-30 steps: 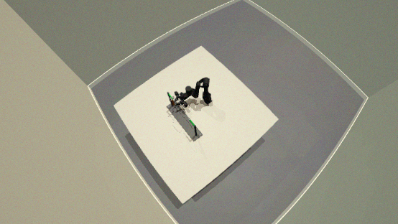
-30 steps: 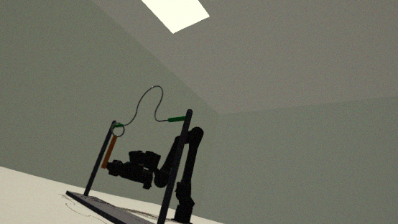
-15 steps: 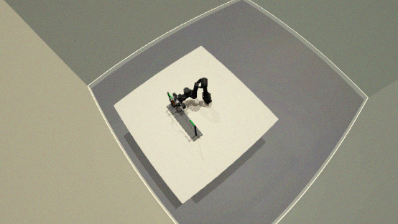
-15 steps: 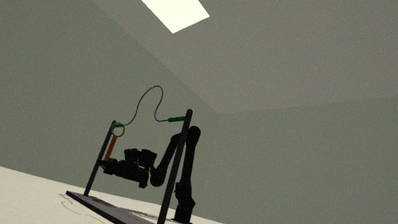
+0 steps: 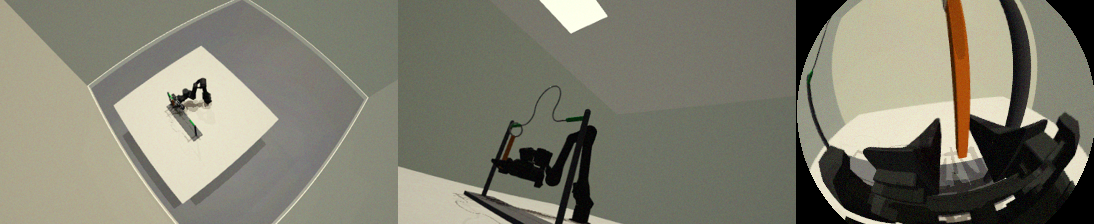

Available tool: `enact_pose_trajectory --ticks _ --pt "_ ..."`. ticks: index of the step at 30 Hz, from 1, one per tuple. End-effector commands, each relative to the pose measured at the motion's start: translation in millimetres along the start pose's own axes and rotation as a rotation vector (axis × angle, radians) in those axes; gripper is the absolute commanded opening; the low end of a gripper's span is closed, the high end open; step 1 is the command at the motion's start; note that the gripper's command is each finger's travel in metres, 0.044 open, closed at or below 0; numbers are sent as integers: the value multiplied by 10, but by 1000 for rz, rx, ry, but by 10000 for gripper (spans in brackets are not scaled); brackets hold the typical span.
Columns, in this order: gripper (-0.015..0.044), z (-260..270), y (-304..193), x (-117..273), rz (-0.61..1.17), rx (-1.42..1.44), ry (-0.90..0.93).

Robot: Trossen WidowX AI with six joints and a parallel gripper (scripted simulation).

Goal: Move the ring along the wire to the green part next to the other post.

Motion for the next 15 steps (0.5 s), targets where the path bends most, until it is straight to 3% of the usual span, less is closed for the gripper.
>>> enact_pose_trajectory --ticks 1,13,15 --pt "160 -5 -1 -8 0 -6 -4" --pt "160 -5 -1 -8 0 -6 -4" --pt "108 0 0 -6 0 0 0"
Point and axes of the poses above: the point midway between the two fingers, 35 mm back from their tips, its own x axis back along the fingers, its own z axis across the jaws, y = z × x, the point moved 6 cm from there along x, back along the fingers, and after that the axes turned 13 degrees about -x, right-handed, at the moved point
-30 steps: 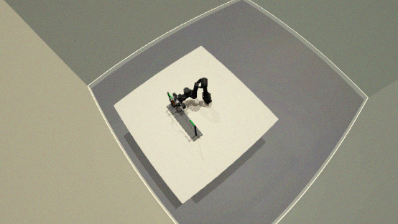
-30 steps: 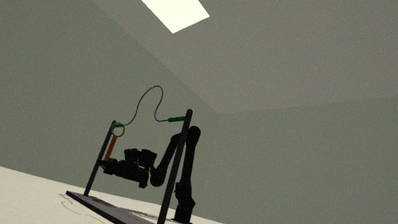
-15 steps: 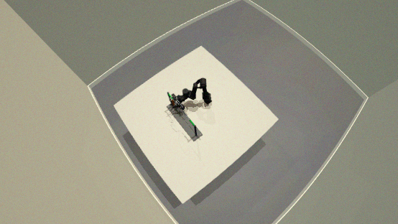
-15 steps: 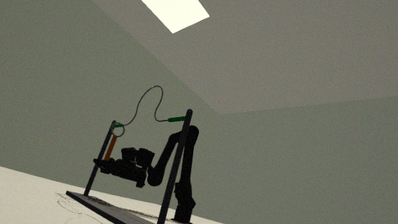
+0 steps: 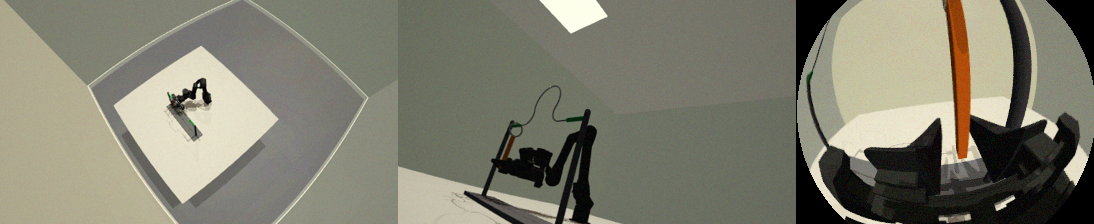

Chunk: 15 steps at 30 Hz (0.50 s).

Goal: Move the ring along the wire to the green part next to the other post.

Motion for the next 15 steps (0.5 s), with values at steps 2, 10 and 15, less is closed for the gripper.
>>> enact_pose_trajectory --ticks 2,10,15 --pt "55 0 0 0 0 0 0" --pt "-150 0 0 0 0 0 0" --pt "-150 0 0 0 0 0 0"
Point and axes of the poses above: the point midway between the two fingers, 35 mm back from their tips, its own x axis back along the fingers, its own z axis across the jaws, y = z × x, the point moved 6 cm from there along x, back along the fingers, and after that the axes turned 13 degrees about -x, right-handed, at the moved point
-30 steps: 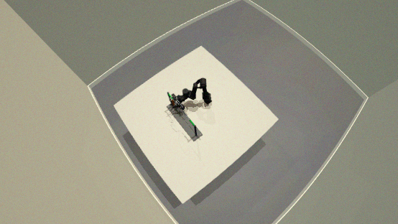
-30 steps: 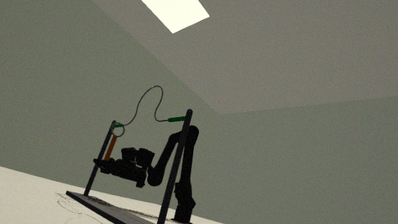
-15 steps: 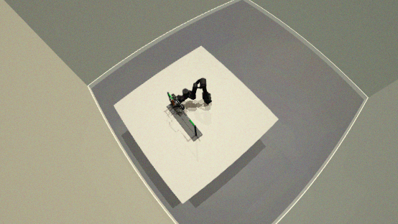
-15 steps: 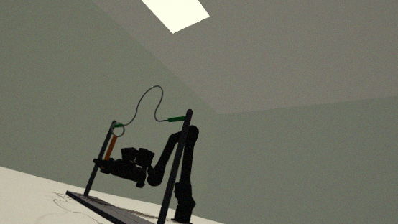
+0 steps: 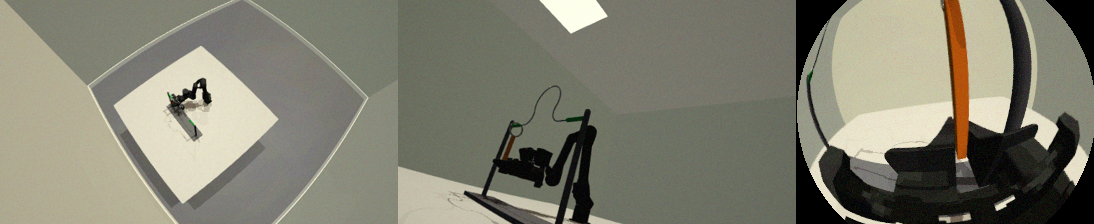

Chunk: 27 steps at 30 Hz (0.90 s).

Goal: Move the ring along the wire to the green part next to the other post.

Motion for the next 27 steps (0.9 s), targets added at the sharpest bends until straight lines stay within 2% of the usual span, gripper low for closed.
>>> enact_pose_trajectory --ticks 1,27 --pt "-150 0 0 0 0 1 0" --pt "-150 36 162 -4 -2 -5 -4"
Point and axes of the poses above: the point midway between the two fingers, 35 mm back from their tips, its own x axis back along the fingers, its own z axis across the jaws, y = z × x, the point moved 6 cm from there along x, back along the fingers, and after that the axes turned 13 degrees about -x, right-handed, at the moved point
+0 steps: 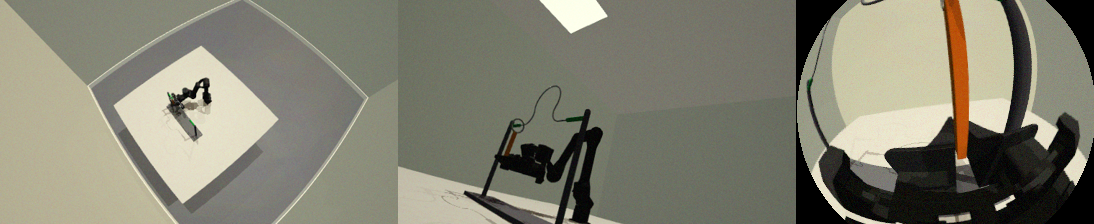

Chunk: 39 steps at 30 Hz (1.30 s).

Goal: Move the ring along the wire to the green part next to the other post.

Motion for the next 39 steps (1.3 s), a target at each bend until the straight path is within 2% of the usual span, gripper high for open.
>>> enact_pose_trajectory --ticks 1,39 --pt "-150 -2 7 -1 -1 -5 -4" --pt "-150 270 -53 -5 0 -18 -3"
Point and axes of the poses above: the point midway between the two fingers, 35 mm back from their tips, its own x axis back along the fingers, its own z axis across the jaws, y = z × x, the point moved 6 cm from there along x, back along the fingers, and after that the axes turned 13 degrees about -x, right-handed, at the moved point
